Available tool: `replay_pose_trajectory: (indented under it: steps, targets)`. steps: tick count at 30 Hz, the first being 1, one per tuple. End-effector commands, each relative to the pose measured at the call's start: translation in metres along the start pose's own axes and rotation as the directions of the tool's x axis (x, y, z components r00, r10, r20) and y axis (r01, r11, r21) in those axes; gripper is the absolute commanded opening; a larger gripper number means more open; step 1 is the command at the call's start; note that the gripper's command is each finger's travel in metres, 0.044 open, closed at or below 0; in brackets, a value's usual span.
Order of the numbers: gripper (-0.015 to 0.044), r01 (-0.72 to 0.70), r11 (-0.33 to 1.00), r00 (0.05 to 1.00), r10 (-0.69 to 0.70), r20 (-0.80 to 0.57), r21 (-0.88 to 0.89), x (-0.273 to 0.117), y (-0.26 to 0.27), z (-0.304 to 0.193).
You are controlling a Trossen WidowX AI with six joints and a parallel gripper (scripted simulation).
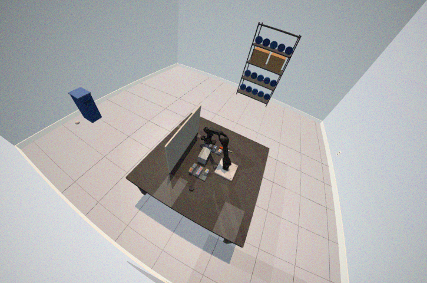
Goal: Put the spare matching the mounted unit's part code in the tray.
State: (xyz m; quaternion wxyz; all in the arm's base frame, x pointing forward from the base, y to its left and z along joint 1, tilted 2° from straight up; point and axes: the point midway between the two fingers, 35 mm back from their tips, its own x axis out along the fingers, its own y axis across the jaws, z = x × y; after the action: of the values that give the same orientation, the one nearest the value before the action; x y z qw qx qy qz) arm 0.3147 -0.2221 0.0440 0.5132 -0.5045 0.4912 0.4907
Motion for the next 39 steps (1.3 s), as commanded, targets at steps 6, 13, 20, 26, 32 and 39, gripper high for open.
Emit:
replay_pose_trajectory:
  steps: [6, 13, 20, 26, 32, 39]
  targets:
    - [0.0000, -0.003, 1.000, 1.000, 0.003, 0.006, 0.004, 0.008, 0.002, 0.002]
    - [0.0105, -0.001, 1.000, 1.000, 0.001, 0.000, 0.000, 0.006, 0.001, 0.001]
    - [0.0289, -0.001, 1.000, 1.000, 0.001, 0.000, 0.000, 0.006, 0.001, 0.001]
    - [0.0440, -0.001, 1.000, 1.000, 0.001, 0.000, 0.000, 0.006, 0.001, 0.001]
    - [0.0440, -0.002, 1.000, 1.000, 0.002, 0.004, 0.002, -0.063, -0.002, -0.001]
    - [0.0440, -0.003, 1.000, 1.000, 0.003, 0.006, 0.004, -0.101, 0.002, 0.002]
